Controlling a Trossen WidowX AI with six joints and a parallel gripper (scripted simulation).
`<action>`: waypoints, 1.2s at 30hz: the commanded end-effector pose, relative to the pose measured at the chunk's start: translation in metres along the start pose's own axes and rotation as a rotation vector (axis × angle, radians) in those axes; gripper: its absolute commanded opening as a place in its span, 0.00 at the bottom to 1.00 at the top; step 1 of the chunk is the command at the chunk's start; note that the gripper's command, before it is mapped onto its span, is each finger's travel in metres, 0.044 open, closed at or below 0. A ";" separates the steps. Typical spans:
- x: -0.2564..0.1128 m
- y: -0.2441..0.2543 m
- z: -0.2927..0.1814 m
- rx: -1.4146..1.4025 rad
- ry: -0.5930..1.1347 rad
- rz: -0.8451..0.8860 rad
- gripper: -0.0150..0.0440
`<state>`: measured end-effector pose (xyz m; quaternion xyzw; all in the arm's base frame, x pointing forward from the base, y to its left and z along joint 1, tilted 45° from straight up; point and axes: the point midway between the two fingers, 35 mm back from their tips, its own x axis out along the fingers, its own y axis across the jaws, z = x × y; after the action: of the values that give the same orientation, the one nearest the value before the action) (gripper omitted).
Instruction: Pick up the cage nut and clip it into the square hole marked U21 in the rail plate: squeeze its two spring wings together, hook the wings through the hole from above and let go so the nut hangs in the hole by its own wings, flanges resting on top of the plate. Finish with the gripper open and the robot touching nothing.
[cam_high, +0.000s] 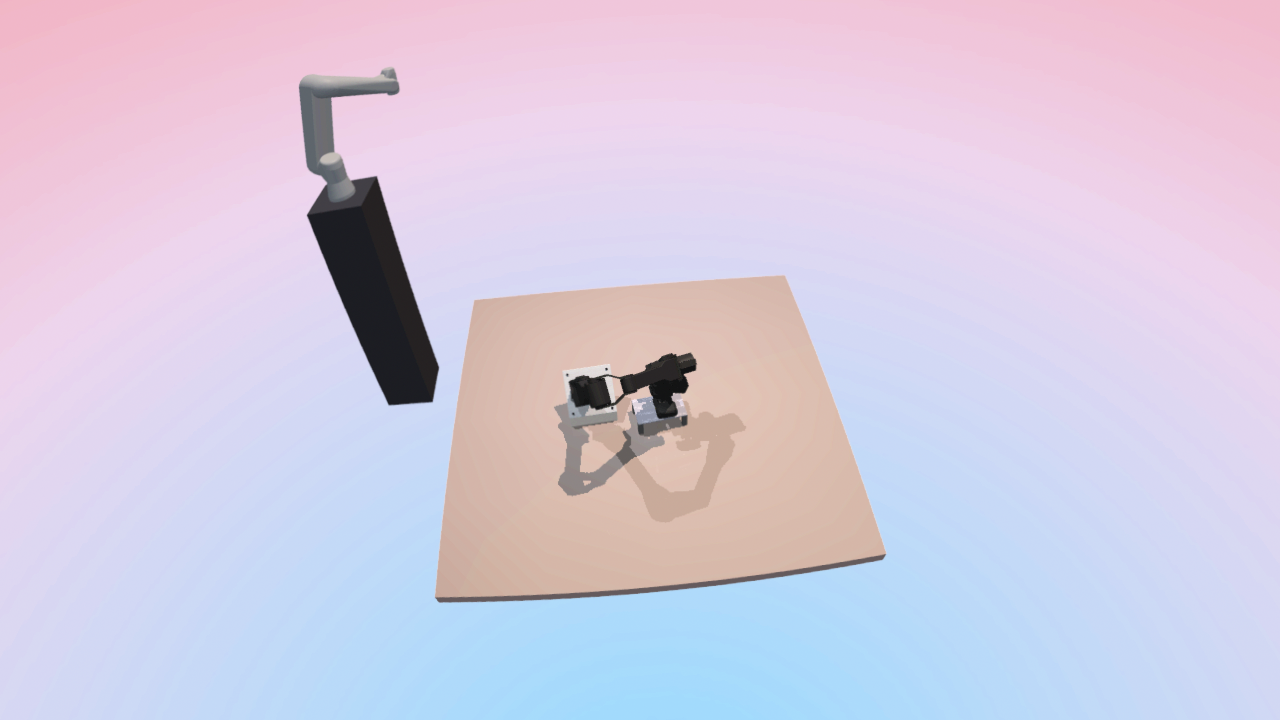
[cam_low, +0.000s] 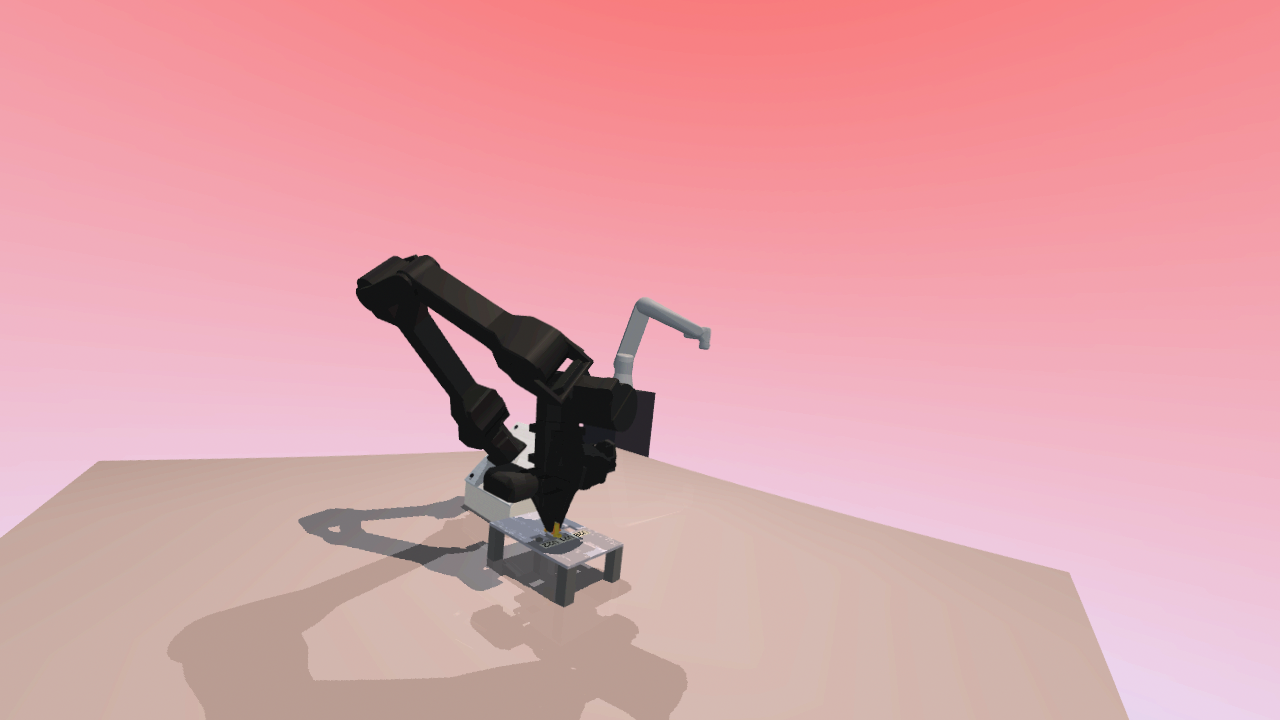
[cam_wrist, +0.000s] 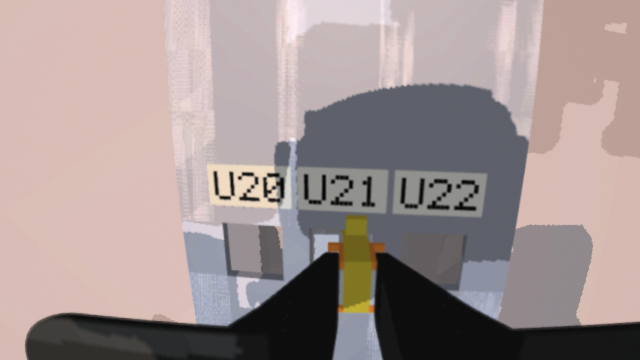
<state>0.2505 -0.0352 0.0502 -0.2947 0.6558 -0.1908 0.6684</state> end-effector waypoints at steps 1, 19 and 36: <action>0.000 0.000 -0.001 0.000 0.002 -0.009 0.30; 0.001 0.002 -0.001 0.001 0.002 -0.051 0.30; 0.001 0.003 -0.001 0.001 0.002 -0.087 0.30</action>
<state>0.2501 -0.0329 0.0478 -0.3198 0.6430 -0.2172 0.6612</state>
